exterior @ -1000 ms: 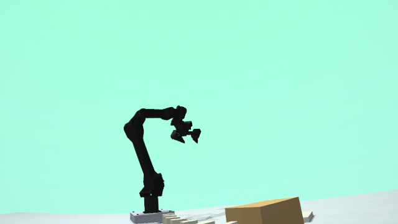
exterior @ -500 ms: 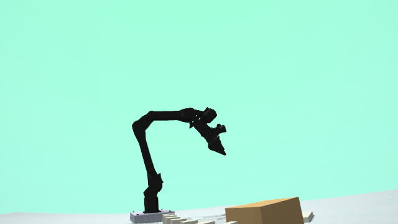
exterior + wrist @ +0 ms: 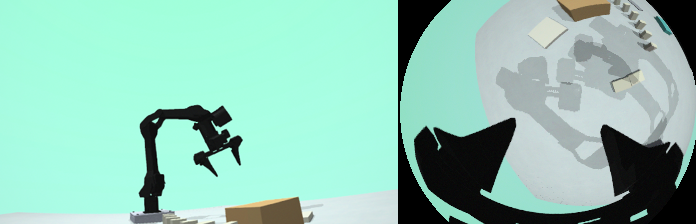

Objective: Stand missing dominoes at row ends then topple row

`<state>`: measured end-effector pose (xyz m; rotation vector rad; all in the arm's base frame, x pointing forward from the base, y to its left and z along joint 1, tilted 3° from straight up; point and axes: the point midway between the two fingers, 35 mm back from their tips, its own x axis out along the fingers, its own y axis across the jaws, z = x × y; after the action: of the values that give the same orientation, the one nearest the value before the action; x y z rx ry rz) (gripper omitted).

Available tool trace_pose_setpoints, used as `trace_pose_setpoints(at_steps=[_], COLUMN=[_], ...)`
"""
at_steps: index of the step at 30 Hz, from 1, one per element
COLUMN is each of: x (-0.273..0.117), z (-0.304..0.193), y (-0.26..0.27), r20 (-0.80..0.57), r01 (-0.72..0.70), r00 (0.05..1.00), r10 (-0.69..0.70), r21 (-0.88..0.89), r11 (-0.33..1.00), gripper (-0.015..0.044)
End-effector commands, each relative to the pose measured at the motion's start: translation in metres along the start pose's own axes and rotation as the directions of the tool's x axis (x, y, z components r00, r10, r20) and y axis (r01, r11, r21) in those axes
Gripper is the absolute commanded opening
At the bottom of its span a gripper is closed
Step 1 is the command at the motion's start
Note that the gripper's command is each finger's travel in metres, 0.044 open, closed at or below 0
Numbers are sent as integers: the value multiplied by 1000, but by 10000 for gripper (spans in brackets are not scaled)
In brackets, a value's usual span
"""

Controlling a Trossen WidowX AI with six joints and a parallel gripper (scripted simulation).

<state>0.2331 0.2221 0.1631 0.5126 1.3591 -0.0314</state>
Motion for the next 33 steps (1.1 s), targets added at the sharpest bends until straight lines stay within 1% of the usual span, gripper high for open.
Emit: trace_pose_setpoints(at_steps=[1, 3, 5, 8, 9, 19, 26, 33], x=[18, 24, 28, 29, 29, 30, 84, 91], z=[46, 64, 79, 93, 94, 95, 91, 92], y=[-55, -83, -113, -158, -166, -169, -189, -191], r20=[15, 5, -15, -53, -62, -64, -64, -64], r01=[136, 182, 220, 250, 253, 254, 255, 255], r00=[989, 977, 961, 939, 935, 933, 933, 933], r10=[-150, -214, -275, -340, -351, -354, -354, -354], r21=[352, 504, 645, 786, 807, 814, 814, 814], r11=[926, 844, 732, 566, 534, 523, 523, 523], gripper=[440, 440, 440, 440, 440, 440, 440, 440])
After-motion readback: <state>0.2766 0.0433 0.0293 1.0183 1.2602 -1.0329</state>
